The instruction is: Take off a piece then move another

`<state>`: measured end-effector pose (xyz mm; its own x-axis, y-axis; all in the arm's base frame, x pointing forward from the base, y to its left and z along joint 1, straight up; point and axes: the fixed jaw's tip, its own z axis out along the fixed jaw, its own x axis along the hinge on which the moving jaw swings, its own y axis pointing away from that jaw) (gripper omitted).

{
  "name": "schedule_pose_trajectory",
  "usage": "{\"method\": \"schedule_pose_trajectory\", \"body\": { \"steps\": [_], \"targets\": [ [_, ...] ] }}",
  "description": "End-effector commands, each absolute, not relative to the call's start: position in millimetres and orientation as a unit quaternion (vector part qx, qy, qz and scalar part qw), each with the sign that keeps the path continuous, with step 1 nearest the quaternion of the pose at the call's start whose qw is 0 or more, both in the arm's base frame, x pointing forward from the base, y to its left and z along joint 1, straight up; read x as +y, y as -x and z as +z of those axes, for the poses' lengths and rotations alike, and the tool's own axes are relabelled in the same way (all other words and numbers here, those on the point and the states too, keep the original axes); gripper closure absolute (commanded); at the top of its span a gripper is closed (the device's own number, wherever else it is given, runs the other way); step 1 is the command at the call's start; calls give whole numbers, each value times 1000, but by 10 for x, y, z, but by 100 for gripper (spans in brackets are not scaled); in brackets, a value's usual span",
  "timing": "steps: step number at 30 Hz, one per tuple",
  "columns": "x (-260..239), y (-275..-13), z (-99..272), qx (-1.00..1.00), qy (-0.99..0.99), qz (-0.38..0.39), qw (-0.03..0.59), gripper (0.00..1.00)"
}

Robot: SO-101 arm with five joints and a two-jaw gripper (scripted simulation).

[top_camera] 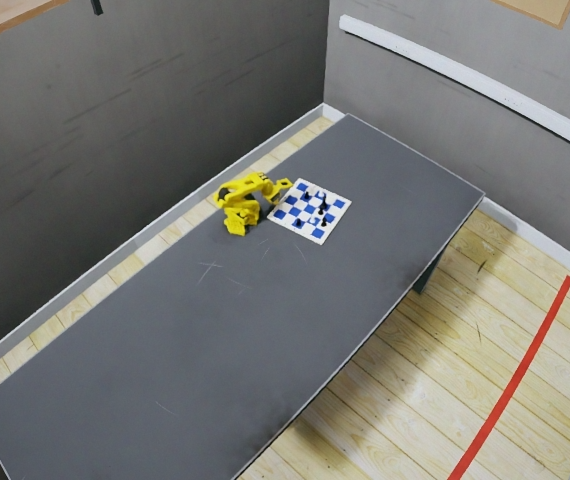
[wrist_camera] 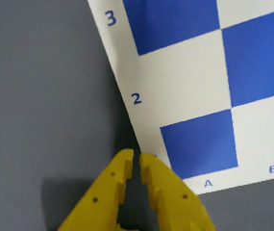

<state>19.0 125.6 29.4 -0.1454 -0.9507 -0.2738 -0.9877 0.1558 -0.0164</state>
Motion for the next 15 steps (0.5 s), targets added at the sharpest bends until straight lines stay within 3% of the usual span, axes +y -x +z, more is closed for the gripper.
{"method": "schedule_pose_trajectory", "body": {
  "steps": [1, 15],
  "targets": [
    [1246, -174, 330, 748, 650, 84, 109, 100],
    [1239, -173, 786, 748, 650, 84, 109, 100]
  ]
}}
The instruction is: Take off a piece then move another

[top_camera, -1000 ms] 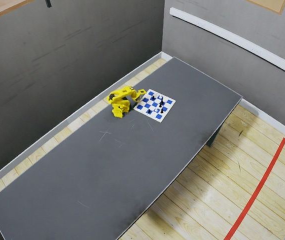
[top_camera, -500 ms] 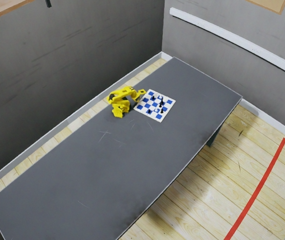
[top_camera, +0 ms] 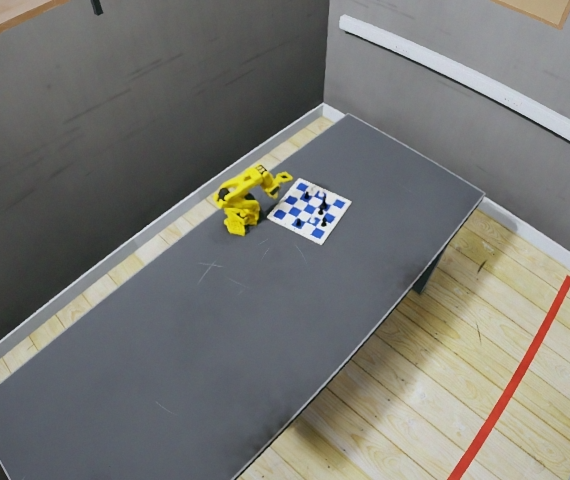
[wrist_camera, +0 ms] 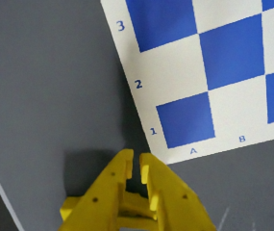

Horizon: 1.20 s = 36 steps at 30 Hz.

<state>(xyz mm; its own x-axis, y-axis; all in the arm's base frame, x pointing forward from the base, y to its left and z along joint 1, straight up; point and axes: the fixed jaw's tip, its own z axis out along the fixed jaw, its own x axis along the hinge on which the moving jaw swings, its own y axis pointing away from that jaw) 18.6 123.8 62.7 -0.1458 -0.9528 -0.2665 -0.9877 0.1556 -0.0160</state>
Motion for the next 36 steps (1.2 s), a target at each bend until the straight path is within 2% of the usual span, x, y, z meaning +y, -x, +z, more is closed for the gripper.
{"method": "schedule_pose_trajectory", "body": {
  "steps": [1, 7, 17, 26, 36],
  "targets": [
    [1239, -173, 822, 748, 650, 84, 109, 100],
    [1236, -172, 955, 748, 650, 84, 109, 100],
    [1285, -187, 973, 749, 647, 87, 113, 100],
    [1992, -439, 960, 765, 605, 133, 177, 94],
    [2415, -634, 862, 771, 576, 162, 217, 91]
  ]
}}
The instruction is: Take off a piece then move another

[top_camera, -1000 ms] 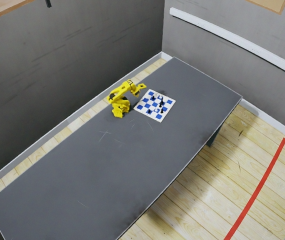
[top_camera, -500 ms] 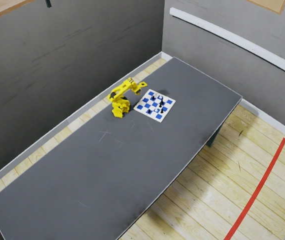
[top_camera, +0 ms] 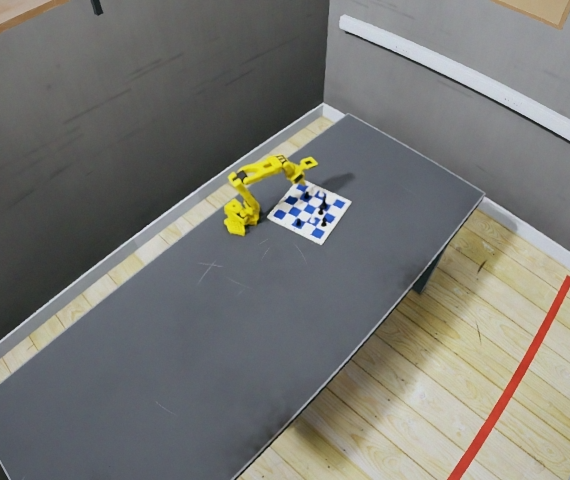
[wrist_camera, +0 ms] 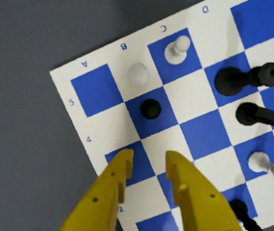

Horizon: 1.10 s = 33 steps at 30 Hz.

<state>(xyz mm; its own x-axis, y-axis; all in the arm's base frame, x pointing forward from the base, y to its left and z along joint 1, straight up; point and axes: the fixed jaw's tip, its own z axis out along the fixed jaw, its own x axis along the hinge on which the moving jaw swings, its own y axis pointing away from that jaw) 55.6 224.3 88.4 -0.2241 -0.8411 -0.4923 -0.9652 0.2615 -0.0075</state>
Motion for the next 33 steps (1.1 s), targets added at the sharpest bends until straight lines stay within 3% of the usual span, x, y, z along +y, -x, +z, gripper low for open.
{"method": "schedule_pose_trajectory", "body": {
  "steps": [1, 33],
  "targets": [
    [2420, -637, 860, 771, 576, 163, 218, 91],
    [2412, -659, 797, 774, 572, 162, 219, 91]
  ]
}}
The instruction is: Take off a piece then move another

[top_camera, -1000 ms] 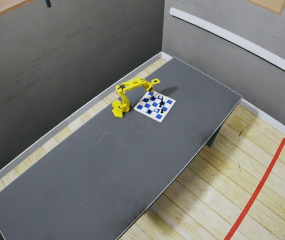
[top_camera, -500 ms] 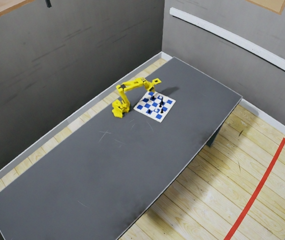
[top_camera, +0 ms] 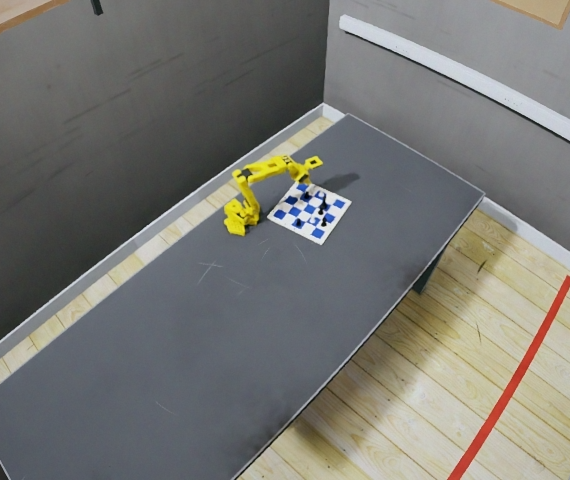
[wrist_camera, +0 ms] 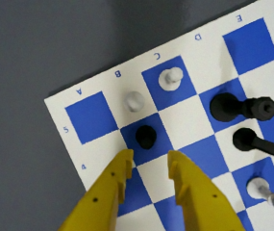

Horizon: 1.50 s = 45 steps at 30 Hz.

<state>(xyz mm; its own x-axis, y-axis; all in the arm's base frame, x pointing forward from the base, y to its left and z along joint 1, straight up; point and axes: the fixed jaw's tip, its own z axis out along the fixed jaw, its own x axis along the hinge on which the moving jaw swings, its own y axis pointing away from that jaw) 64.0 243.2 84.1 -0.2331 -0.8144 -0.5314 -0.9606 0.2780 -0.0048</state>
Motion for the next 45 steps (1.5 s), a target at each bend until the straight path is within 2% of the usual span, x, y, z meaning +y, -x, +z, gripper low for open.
{"method": "schedule_pose_trajectory", "body": {
  "steps": [1, 18, 45],
  "targets": [
    [2411, -658, 796, 774, 572, 162, 219, 91],
    [2413, -659, 745, 774, 572, 162, 219, 91],
    [2421, -661, 275, 774, 572, 161, 218, 91]
  ]
}}
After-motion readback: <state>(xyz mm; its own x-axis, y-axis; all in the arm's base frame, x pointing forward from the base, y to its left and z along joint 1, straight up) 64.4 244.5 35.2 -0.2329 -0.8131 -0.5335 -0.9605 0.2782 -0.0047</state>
